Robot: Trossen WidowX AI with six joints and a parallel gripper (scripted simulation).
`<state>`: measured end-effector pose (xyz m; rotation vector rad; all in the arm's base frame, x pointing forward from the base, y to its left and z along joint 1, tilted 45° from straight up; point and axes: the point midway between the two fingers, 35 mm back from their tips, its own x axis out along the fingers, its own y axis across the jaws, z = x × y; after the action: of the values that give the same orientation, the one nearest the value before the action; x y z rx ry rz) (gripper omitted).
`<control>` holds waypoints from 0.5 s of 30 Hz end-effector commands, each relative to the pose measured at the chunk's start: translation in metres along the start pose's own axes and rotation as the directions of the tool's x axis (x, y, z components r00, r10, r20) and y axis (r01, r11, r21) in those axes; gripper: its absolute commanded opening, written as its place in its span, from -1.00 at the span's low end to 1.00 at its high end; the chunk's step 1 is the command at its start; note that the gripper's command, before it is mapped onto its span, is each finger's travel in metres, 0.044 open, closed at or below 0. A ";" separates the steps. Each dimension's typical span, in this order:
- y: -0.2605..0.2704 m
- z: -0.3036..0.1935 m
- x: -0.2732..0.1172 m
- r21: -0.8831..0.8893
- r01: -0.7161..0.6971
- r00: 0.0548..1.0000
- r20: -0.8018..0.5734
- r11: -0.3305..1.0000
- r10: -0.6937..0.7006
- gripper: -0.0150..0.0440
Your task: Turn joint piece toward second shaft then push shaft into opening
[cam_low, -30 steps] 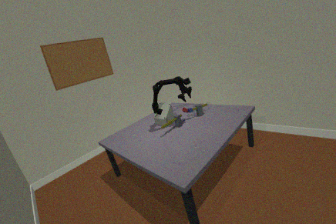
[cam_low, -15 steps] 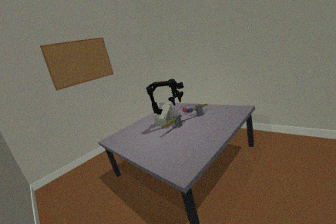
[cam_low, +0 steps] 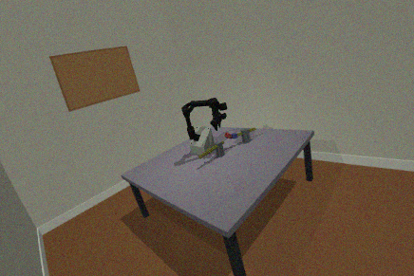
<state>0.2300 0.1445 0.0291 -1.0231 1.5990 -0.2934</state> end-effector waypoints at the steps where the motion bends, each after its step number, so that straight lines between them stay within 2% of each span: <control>1: 0.000 0.002 0.002 -0.143 0.019 1.000 -0.014 0.990 -0.021 1.00; 15: 0.002 0.003 0.009 -0.568 0.029 0.995 -0.061 0.822 -0.077 1.00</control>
<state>0.2305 0.1400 0.0223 -1.4356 1.7517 0.0431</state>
